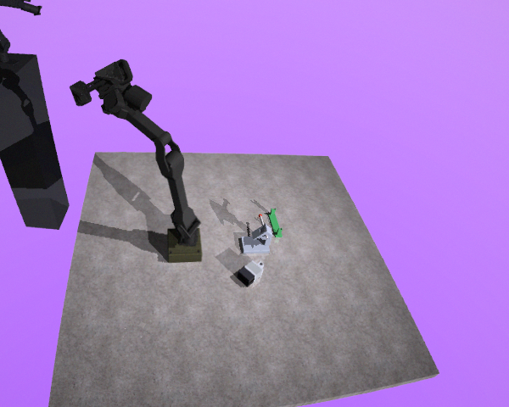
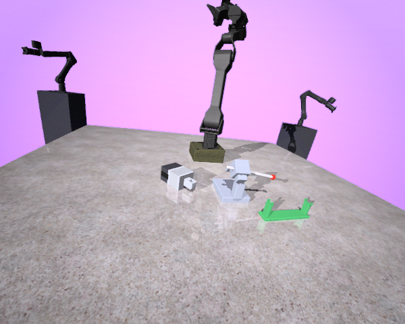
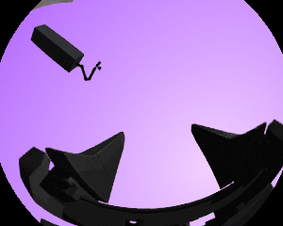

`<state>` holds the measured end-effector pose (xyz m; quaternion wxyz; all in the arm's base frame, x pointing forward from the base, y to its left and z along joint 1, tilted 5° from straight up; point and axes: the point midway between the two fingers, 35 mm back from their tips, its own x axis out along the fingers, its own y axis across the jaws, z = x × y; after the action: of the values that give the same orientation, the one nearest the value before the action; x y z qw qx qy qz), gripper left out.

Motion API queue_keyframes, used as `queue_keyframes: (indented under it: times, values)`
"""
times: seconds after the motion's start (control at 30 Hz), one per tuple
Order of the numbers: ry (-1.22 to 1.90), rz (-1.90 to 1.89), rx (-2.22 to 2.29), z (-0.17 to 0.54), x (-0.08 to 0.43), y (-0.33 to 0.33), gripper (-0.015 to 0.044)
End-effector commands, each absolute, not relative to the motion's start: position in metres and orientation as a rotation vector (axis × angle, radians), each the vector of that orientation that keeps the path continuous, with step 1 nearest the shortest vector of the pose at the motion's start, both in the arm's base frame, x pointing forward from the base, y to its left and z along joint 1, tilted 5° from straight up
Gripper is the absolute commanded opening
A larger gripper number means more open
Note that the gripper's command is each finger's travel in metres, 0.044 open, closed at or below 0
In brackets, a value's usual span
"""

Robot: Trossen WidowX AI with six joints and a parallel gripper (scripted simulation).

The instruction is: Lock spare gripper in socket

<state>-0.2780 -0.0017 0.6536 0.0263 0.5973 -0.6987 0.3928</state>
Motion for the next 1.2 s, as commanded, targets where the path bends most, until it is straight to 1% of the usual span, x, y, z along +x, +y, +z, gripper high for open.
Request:
queue_keyframes:
  times: [0.0, 0.1, 0.37, 0.6, 0.87, 1.17]
  values:
    - [-2.159, 1.222, 1.838, 0.654, -0.279, 0.0, 0.0374]
    - [-2.155, 1.327, 1.721, 0.657, -0.289, 0.026, 0.03]
    - [-2.077, 1.625, 1.276, 0.659, -0.31, 0.127, 0.03]
    - [-1.935, 1.791, 0.862, 0.645, -0.306, 0.226, 0.03]
    - [-1.703, 1.877, 0.397, 0.612, -0.266, 0.338, 0.03]
    - [-1.38, 1.868, -0.086, 0.552, -0.18, 0.444, 0.03]
